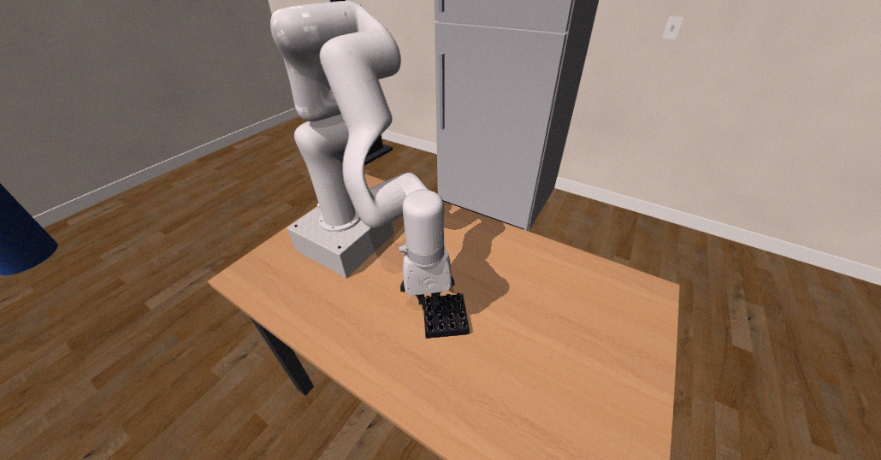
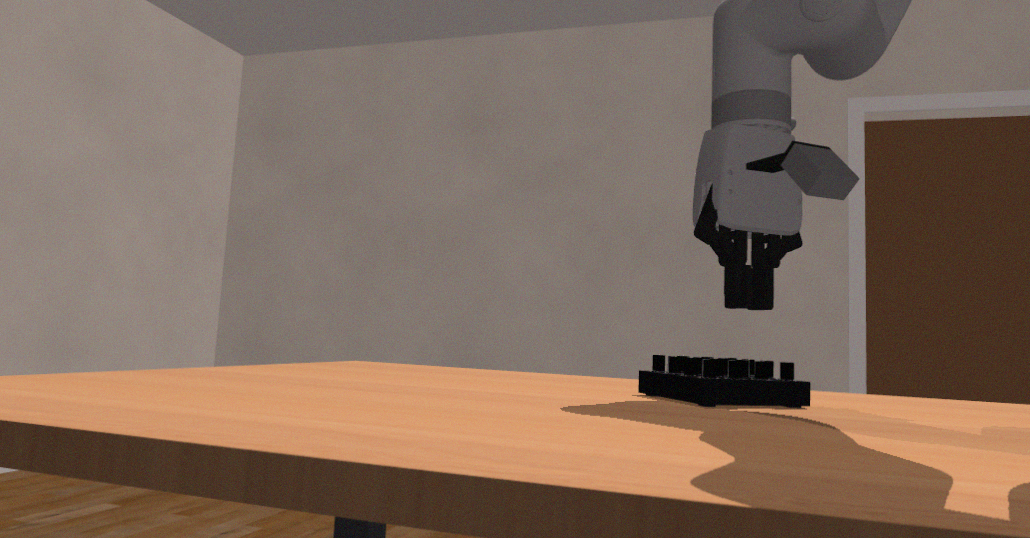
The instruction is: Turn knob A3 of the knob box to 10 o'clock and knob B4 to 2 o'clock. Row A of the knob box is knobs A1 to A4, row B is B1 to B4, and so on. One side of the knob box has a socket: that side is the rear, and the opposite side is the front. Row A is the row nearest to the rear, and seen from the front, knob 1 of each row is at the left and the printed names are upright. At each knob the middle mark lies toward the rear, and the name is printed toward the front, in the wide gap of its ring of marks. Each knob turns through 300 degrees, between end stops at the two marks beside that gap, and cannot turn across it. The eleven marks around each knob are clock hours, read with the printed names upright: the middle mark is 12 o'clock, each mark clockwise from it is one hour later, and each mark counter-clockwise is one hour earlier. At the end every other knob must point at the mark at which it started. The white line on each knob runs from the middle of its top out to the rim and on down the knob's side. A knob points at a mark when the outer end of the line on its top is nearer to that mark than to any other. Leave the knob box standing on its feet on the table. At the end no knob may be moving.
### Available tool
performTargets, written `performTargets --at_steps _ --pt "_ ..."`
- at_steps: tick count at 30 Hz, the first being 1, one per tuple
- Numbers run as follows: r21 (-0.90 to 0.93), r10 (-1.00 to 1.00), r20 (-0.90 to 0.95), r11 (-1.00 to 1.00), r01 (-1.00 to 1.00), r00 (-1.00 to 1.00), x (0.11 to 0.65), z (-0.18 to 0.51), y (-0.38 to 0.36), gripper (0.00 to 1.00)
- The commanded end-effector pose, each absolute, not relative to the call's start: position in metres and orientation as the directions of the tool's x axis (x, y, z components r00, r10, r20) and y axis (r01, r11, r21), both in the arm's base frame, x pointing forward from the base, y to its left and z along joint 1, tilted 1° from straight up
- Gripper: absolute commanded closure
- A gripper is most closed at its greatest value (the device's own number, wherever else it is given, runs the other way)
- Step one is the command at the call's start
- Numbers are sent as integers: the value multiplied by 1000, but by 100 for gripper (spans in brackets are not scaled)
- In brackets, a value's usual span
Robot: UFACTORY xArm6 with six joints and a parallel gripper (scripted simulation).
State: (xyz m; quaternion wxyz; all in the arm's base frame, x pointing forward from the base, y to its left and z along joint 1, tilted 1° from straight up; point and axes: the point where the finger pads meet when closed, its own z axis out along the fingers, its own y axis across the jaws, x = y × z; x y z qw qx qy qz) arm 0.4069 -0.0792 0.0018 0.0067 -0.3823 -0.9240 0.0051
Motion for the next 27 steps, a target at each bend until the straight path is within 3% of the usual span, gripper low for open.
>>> performTargets --at_steps 1,27 --pt "-12 707 5 708 707 -708 408 3 -79 81" --pt "-13 711 5 703 711 -703 408 -12 -79 81"
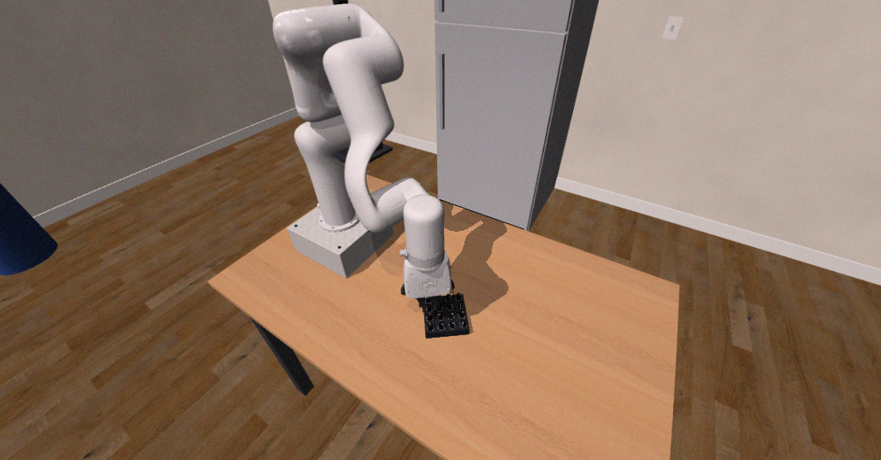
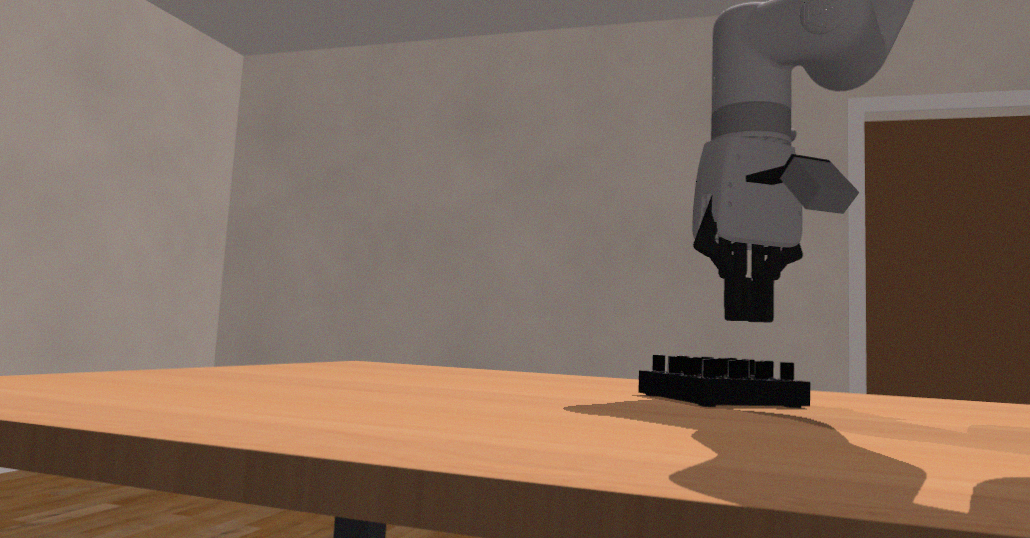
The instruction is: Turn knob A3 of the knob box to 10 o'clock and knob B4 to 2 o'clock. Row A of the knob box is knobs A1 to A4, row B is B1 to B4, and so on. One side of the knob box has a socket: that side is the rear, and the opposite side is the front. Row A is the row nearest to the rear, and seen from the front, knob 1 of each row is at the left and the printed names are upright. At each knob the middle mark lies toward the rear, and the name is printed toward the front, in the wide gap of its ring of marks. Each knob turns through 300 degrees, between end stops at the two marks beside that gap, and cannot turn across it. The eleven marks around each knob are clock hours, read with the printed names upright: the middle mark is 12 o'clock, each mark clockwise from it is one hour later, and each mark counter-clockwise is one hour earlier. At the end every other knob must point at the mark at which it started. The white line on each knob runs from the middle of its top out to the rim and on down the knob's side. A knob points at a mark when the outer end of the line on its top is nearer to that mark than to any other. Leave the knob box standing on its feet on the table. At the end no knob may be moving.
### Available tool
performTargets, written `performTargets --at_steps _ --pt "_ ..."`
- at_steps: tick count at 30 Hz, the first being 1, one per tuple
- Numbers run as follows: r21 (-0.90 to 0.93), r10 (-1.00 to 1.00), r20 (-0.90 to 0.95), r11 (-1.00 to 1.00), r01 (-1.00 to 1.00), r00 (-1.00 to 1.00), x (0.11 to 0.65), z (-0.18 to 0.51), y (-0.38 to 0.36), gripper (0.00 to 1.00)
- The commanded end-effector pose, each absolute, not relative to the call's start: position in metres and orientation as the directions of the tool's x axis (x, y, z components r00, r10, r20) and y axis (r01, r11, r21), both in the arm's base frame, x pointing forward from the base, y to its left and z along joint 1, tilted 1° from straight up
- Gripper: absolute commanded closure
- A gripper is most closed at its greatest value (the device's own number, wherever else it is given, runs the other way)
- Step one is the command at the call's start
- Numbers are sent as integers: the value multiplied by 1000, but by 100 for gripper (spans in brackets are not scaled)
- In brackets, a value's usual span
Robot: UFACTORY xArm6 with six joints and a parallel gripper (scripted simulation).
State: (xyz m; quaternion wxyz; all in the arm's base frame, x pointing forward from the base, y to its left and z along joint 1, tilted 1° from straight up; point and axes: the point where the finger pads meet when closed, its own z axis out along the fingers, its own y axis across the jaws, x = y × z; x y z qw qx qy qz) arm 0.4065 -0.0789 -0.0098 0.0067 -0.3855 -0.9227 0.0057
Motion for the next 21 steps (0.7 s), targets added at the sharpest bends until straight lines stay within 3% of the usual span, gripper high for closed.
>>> performTargets --at_steps 1,21 --pt "-13 711 5 703 711 -703 408 -13 -79 81" --pt "-14 711 5 703 711 -703 407 -35 -79 81"
